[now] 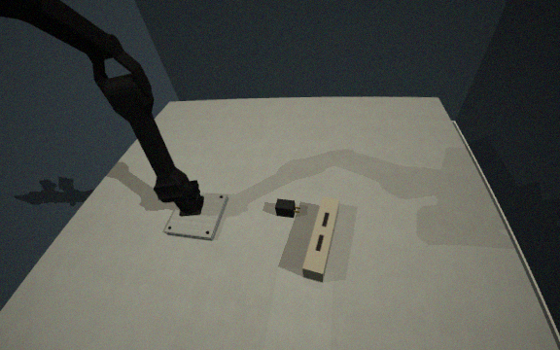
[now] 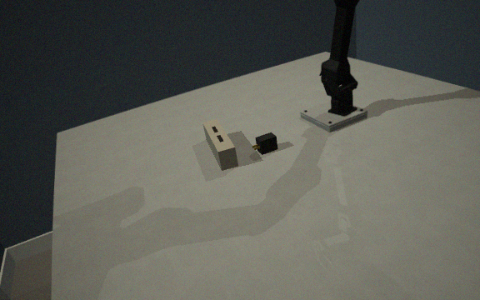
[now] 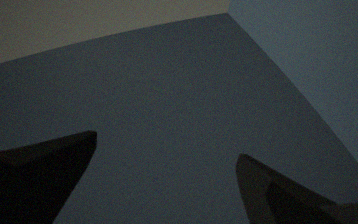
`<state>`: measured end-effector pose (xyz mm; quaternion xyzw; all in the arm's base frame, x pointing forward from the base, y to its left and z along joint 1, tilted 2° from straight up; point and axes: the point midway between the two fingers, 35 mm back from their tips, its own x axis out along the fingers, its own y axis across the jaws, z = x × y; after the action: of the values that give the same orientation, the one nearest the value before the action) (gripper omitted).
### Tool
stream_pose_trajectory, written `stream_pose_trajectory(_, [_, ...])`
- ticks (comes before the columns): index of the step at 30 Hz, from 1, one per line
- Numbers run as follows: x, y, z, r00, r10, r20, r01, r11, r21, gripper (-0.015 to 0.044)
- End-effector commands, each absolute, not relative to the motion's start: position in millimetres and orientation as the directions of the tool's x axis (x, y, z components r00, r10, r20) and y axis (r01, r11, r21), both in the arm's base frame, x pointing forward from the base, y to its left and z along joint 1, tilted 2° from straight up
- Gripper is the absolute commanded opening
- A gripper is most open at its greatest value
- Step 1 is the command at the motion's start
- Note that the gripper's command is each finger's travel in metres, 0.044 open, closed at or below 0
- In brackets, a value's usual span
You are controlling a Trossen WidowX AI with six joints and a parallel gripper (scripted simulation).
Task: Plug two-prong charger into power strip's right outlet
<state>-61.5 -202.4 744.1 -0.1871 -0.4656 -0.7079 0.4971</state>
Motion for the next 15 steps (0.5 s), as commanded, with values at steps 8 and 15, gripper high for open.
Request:
stream_pose_trajectory(8, [-46.1,-222.2,735.3,-0.39,-0.595,0.703,0.889,-0.043,0.456,0.044])
stream_pose_trajectory(15, [-23.6,-252.3,717.0,-0.323,-0.689,0.649,0.902,-0.017,0.431,0.044])
